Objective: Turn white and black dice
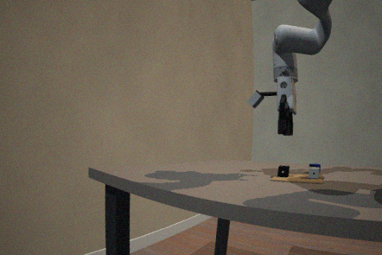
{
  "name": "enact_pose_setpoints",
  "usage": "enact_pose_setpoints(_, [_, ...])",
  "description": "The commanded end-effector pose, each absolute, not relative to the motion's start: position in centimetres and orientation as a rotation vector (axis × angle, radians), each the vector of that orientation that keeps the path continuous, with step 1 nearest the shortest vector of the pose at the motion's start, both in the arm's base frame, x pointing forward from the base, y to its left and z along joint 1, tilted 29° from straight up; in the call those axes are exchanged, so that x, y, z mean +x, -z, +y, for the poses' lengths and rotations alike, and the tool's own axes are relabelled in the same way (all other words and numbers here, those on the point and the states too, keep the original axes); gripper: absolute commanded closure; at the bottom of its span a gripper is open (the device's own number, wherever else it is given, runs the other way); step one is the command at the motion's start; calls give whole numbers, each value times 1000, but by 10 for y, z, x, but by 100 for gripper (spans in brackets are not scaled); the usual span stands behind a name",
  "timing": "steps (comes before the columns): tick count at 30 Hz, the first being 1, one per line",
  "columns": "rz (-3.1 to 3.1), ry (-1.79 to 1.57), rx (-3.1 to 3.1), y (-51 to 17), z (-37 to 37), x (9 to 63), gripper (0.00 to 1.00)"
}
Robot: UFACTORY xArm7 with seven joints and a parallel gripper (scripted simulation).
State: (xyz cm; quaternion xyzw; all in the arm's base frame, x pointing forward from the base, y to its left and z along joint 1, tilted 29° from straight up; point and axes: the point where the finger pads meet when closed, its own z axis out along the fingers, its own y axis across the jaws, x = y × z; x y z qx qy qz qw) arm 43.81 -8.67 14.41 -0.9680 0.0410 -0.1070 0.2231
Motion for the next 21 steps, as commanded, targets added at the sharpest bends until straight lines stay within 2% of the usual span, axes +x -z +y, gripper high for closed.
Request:
enact_pose_setpoints(1, [116, 301, -2674, -163, -96, 434, 0])
enact_pose_setpoints(21, [116, 301, -2674, -202, -115, 424, 0])
